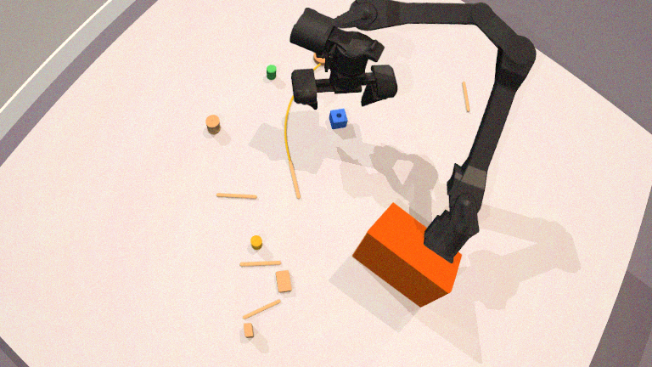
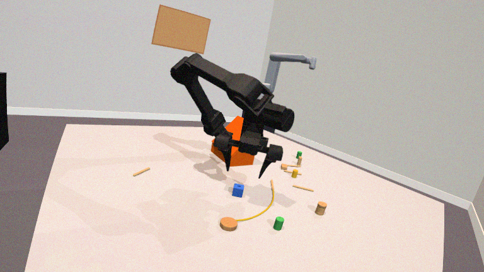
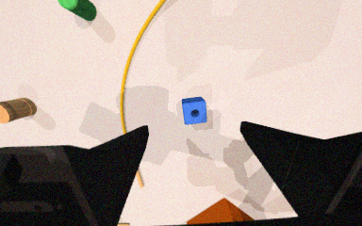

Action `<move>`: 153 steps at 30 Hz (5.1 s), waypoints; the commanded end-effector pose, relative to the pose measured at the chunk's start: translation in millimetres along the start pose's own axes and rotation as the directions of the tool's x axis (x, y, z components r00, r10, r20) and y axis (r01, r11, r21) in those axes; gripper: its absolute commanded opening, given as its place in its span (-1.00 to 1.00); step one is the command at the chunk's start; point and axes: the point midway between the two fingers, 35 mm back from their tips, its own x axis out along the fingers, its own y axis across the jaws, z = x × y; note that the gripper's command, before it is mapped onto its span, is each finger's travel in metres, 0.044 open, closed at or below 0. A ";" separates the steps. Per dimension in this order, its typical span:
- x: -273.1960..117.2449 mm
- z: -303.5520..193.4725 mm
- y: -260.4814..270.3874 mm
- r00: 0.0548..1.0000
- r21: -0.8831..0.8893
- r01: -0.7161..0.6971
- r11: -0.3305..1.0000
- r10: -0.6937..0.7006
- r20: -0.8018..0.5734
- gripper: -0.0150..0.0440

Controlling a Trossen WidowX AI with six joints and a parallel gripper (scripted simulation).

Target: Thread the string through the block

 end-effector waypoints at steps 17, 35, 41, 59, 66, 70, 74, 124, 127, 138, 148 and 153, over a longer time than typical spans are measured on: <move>-7.1 0.5 -6.5 1.000 0.996 0.001 0.091 -0.006 0.000 1.00; -7.1 0.5 -6.5 1.000 0.996 0.001 0.091 -0.006 0.000 0.73; -7.1 0.5 -6.5 1.000 0.996 0.001 0.091 -0.006 0.000 0.31; 5.0 1.0 -5.6 1.000 0.996 0.002 0.091 -0.005 -0.001 0.31; 16.5 1.2 -5.3 1.000 0.996 0.002 0.091 -0.005 -0.001 0.31; 23.0 1.3 -5.3 1.000 0.996 0.001 0.091 -0.005 -0.001 0.31; 29.5 1.3 -5.5 1.000 0.996 0.001 0.091 -0.005 -0.001 0.31; 44.4 0.9 -6.4 1.000 0.996 0.001 0.085 -0.002 -0.001 -0.49; 42.4 0.9 -6.3 1.000 0.996 0.001 0.085 -0.002 -0.001 -0.49; 36.9 0.7 -7.0 1.000 0.996 0.003 0.085 0.009 -0.004 -0.49; 39.4 1.0 -14.8 0.989 0.996 0.012 0.085 0.146 -0.025 -0.49; 42.0 1.3 -20.5 0.969 0.996 0.018 0.086 0.244 -0.038 -0.49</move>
